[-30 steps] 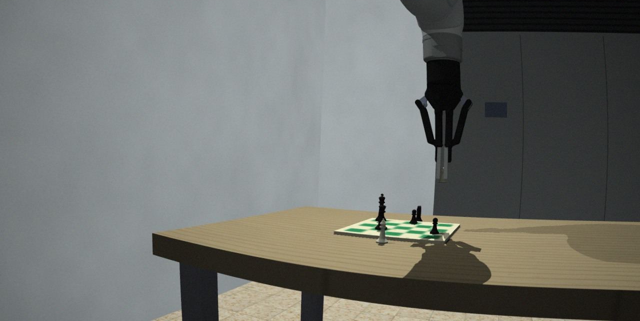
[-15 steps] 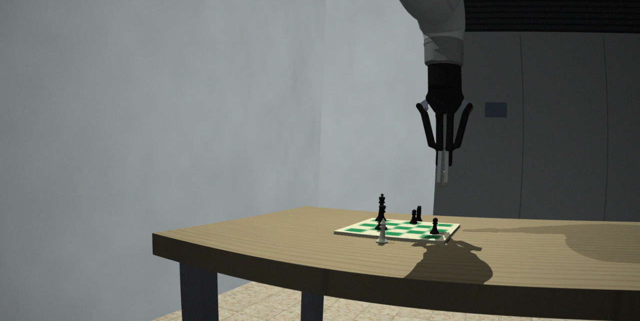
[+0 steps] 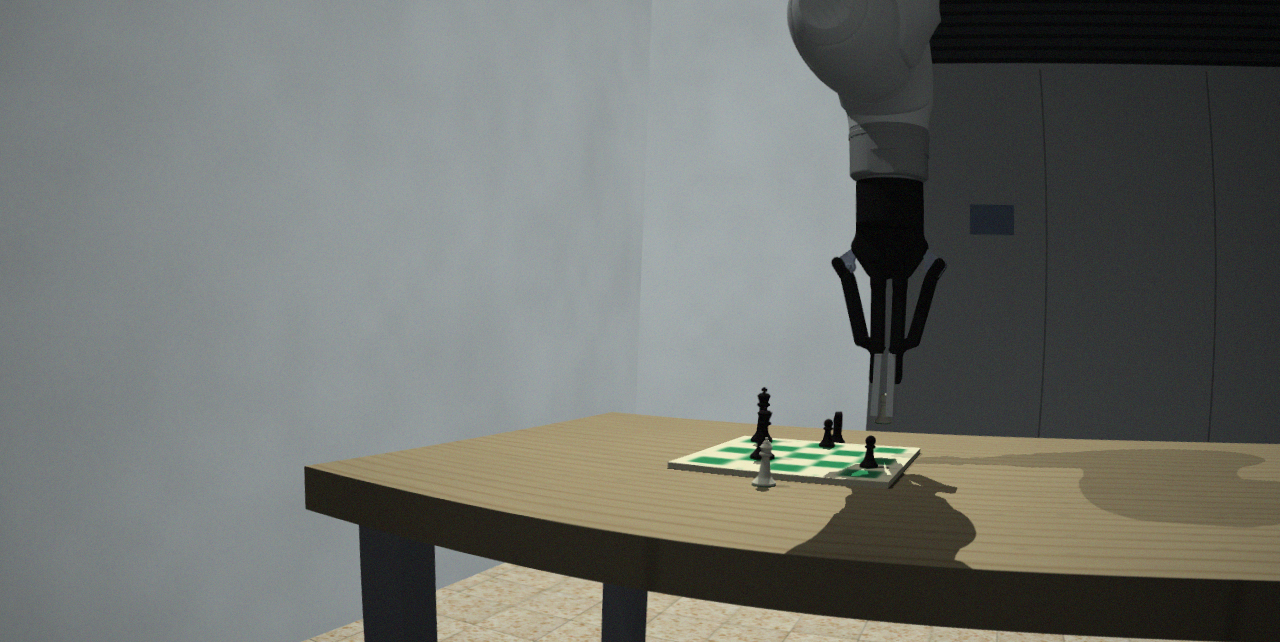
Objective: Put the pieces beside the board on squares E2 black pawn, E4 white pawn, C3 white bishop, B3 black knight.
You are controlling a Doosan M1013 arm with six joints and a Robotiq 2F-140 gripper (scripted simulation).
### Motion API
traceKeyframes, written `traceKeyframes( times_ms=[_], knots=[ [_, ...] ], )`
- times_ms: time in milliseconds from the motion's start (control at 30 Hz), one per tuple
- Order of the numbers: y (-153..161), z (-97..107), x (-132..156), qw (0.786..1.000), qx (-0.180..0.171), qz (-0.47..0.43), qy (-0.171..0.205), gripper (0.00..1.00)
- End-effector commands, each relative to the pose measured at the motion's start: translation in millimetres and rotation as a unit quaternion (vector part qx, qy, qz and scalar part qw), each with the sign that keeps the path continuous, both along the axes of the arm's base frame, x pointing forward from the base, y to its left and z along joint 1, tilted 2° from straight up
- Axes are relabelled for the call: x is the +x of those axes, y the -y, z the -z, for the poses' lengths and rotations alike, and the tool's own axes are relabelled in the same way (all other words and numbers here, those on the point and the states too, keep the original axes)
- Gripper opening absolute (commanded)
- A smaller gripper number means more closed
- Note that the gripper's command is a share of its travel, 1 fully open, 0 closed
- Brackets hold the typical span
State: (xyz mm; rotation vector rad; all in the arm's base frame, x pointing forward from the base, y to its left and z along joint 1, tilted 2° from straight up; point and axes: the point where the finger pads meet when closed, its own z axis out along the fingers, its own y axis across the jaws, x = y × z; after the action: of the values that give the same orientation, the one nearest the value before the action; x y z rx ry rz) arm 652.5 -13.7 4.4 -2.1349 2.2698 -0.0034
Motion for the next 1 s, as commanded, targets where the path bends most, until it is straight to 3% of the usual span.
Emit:
traceKeyframes(
  times_ms=[0,333,967],
  knots=[
    [2,19,1,1.0,0.001,0.002,0.002,0.0],
    [2,33,1,1.0,0.001,0.002,0.002,0.0],
    [2,34,1,1.0,0.001,0.002,0.002,0.0]
  ],
)
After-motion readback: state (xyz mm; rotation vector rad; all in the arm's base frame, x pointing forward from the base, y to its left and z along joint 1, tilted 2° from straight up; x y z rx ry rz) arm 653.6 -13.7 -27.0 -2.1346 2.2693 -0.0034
